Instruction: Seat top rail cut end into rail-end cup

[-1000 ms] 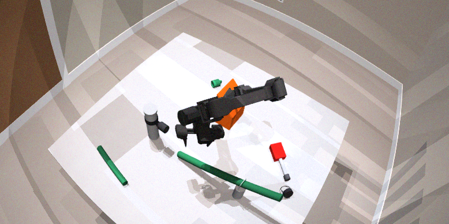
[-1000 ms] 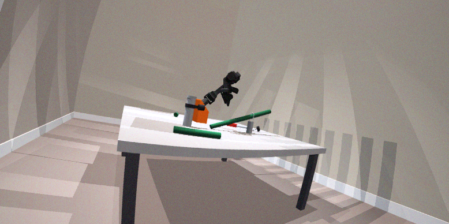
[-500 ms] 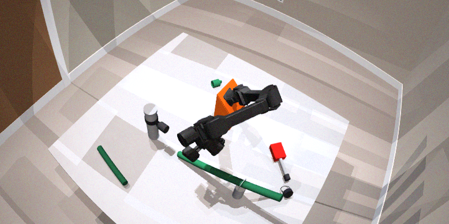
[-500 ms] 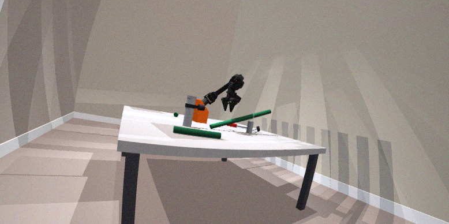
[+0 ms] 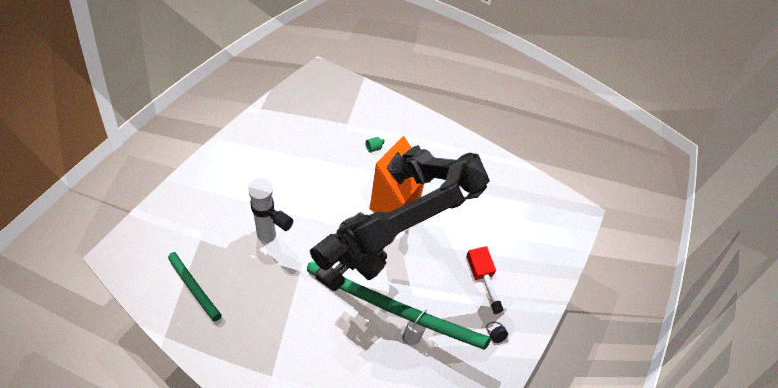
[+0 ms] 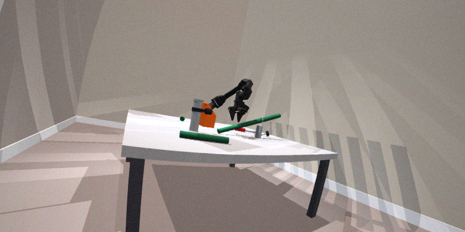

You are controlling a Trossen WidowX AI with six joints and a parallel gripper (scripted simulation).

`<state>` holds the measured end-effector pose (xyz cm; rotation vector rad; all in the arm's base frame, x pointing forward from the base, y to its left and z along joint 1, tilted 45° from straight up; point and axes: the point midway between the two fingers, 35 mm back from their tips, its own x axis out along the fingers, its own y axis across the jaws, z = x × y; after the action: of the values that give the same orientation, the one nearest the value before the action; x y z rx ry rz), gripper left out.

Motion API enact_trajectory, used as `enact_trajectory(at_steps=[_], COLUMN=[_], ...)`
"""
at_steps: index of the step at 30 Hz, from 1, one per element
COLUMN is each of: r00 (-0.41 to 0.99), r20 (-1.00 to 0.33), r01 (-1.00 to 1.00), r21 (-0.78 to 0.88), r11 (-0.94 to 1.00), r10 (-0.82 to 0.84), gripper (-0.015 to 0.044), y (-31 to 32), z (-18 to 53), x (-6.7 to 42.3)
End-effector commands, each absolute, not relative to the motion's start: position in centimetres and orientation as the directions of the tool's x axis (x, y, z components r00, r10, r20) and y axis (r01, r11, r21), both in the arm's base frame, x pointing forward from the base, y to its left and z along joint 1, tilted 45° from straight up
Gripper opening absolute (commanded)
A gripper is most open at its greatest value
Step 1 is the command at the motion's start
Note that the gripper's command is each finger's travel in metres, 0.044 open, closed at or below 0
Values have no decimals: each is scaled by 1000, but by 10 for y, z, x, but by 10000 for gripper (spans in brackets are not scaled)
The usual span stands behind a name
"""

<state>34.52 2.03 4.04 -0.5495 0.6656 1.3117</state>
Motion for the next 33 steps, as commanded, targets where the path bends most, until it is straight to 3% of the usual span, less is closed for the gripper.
enact_trajectory(at_steps=[1,33], r00=[113,113], r20=[-713,-712], r01=[-984,-984], r21=[17,18], r11=[179,179], r10=[692,693], gripper=[440,440], y=[26,60], z=[35,0], x=[343,349])
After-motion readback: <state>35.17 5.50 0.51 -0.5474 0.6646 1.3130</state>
